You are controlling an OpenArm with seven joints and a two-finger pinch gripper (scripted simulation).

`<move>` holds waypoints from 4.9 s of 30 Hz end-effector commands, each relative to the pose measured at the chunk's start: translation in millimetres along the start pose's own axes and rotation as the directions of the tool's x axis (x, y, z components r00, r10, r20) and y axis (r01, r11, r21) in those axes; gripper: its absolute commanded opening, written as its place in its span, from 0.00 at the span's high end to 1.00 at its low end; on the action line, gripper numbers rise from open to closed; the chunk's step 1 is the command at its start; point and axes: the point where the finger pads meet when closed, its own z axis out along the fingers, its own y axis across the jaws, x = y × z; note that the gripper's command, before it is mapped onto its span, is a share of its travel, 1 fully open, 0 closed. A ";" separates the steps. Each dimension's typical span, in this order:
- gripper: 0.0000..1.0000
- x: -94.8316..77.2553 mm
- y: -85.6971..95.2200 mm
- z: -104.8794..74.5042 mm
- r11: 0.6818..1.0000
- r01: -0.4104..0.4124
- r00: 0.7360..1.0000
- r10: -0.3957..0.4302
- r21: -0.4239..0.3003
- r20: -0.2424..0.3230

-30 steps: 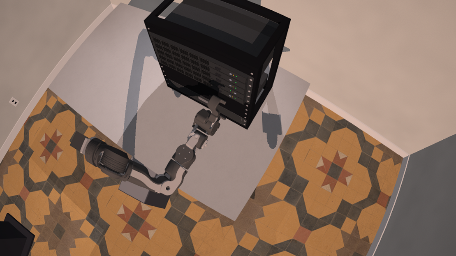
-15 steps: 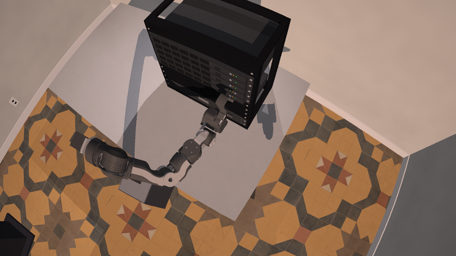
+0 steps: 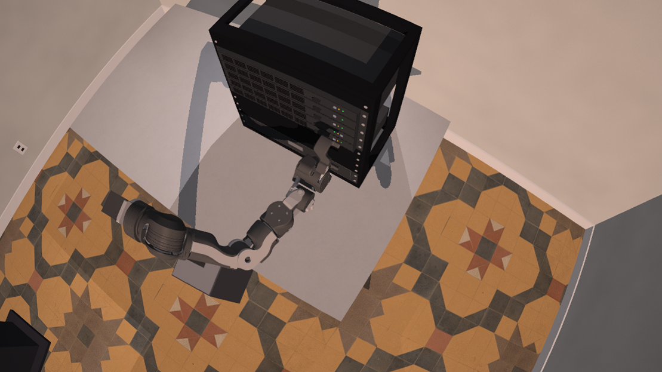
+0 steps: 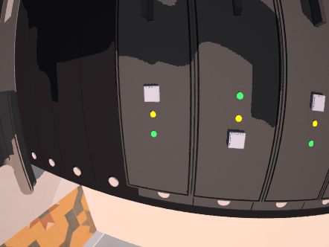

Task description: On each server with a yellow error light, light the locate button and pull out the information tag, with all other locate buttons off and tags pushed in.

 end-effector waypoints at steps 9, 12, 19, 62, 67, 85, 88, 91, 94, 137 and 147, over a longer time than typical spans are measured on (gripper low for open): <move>0.00 2.0 -0.1 0.6 1.000 -0.001 1.000 0.001 -0.004 -0.005; 0.00 2.0 -0.1 0.6 1.000 -0.001 1.000 0.001 -0.004 -0.005; 0.00 2.0 -0.1 0.6 1.000 -0.001 1.000 0.001 -0.004 -0.005; 0.00 2.0 -0.1 0.6 1.000 -0.001 1.000 0.001 -0.004 -0.005; 0.00 4.3 7.5 0.5 1.000 -0.001 1.000 0.001 -0.005 -0.009; 0.00 7.8 39.1 1.1 1.000 -0.001 1.000 0.001 -0.004 -0.007; 0.00 7.8 39.1 1.1 1.000 -0.001 1.000 0.001 -0.004 -0.007; 0.00 7.8 39.1 1.1 1.000 -0.001 1.000 0.001 -0.004 -0.007; 0.00 7.8 39.1 1.1 1.000 -0.001 1.000 0.001 -0.004 -0.007; 0.00 7.8 39.1 1.1 1.000 -0.001 1.000 0.001 -0.004 -0.007; 0.00 7.8 57.5 1.2 1.000 -0.002 1.000 0.002 -0.007 -0.009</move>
